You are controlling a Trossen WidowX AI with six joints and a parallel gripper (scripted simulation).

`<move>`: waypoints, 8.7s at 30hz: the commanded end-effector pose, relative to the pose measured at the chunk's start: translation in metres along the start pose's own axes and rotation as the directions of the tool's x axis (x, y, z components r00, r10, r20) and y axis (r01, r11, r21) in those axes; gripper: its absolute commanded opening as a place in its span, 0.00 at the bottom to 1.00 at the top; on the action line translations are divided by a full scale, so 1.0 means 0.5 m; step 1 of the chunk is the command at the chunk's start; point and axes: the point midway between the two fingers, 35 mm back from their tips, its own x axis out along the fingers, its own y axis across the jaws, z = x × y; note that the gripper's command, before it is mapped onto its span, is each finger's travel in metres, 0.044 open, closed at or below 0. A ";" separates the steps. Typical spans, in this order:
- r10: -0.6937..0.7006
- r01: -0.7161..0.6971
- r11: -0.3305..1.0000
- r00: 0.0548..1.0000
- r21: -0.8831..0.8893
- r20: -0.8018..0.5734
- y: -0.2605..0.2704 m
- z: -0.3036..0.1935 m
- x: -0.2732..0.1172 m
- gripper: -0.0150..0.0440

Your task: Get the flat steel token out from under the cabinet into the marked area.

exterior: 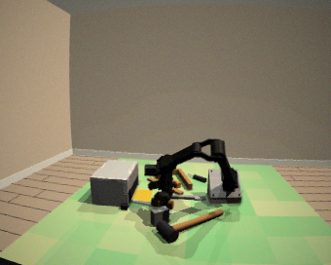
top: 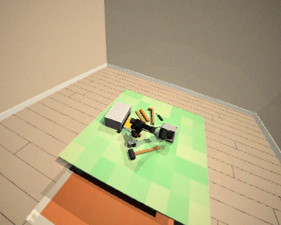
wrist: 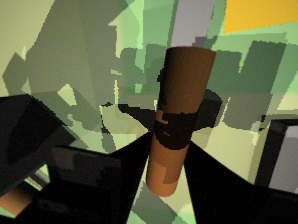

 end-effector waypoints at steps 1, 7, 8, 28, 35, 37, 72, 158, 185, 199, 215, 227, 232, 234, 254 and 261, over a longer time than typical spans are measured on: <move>0.003 -0.003 1.000 1.000 -0.010 0.003 0.003 0.011 -0.001 0.25; 0.003 -0.003 1.000 1.000 -0.010 0.003 0.003 0.024 -0.001 0.25; 0.003 -0.003 1.000 1.000 -0.010 0.003 0.003 0.026 -0.001 0.25; 0.003 -0.003 1.000 1.000 -0.011 0.004 0.005 0.067 -0.001 0.25; 0.003 -0.003 1.000 1.000 -0.011 0.004 0.005 0.080 -0.002 0.25; 0.003 -0.003 1.000 1.000 -0.011 0.004 0.005 0.084 -0.002 0.25; 0.003 -0.003 1.000 1.000 -0.012 0.006 0.009 0.147 -0.003 0.25; 0.001 -0.001 1.000 1.000 -0.012 0.006 -0.073 0.136 0.000 0.25; 0.001 -0.001 1.000 1.000 -0.011 0.004 -0.070 0.086 0.000 0.25; 0.001 -0.001 1.000 1.000 -0.010 0.004 -0.069 0.058 0.000 0.25; 0.001 -0.001 1.000 1.000 -0.009 0.003 -0.068 0.025 0.001 0.25; 0.001 -0.001 1.000 1.000 -0.009 0.002 -0.067 0.000 0.001 0.25; 0.001 -0.001 1.000 1.000 -0.009 0.002 -0.066 -0.011 0.001 0.25; 0.001 -0.001 1.000 1.000 -0.009 0.002 -0.066 -0.016 0.001 0.25; 0.001 -0.001 1.000 1.000 -0.008 0.001 -0.064 -0.061 0.002 0.25; 0.001 -0.001 1.000 1.000 -0.007 0.001 -0.064 -0.077 0.002 0.25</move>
